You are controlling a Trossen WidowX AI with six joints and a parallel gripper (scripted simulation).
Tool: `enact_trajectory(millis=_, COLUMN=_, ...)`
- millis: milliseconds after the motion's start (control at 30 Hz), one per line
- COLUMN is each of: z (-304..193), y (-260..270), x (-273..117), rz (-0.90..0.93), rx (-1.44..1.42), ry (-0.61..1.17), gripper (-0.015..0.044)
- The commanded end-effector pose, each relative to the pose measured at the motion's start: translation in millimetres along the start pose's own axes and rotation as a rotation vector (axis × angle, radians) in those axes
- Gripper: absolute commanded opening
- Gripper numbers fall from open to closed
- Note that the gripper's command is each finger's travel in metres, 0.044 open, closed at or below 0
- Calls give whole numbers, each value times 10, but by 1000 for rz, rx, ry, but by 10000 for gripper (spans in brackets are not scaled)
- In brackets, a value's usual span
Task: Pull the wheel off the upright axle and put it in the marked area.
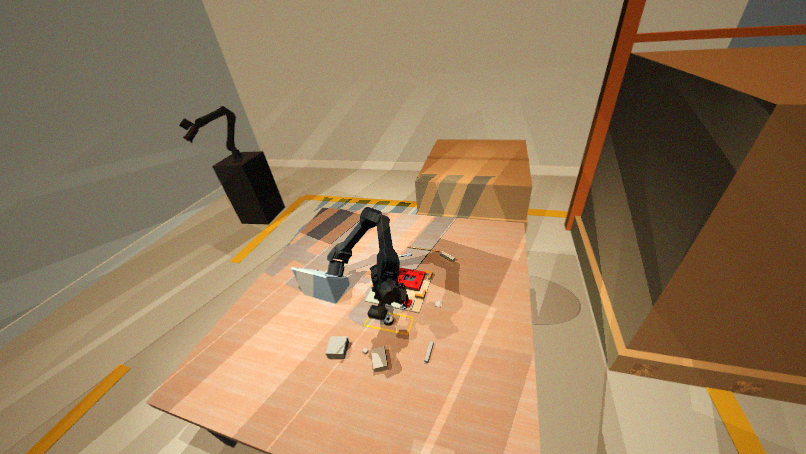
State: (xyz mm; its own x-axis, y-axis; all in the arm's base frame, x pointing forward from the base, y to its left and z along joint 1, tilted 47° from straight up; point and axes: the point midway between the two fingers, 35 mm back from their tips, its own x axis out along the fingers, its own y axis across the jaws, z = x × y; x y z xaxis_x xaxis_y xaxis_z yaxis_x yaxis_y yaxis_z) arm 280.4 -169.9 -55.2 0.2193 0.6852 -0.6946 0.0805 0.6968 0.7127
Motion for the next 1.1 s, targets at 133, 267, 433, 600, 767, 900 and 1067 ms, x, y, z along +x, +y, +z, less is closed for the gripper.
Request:
enact_trajectory(millis=133, z=-525, y=201, x=-352, rz=-1, rx=5, ry=13, gripper=440)
enact_trajectory(millis=267, z=-805, y=338, x=-499, rz=2, rx=4, ry=16, gripper=440)
enact_trajectory(millis=433, z=-818, y=346, x=-506, rz=3, rx=4, ry=16, gripper=440)
enact_trajectory(millis=600, z=-818, y=346, x=-506, rz=3, rx=4, ry=16, gripper=440)
enact_trajectory(millis=767, z=-818, y=346, x=-506, rz=3, rx=4, ry=16, gripper=440)
enact_trajectory(millis=900, z=-818, y=346, x=-506, rz=3, rx=4, ry=16, gripper=440)
enact_trajectory(millis=1067, z=-818, y=346, x=-506, rz=3, rx=4, ry=16, gripper=440)
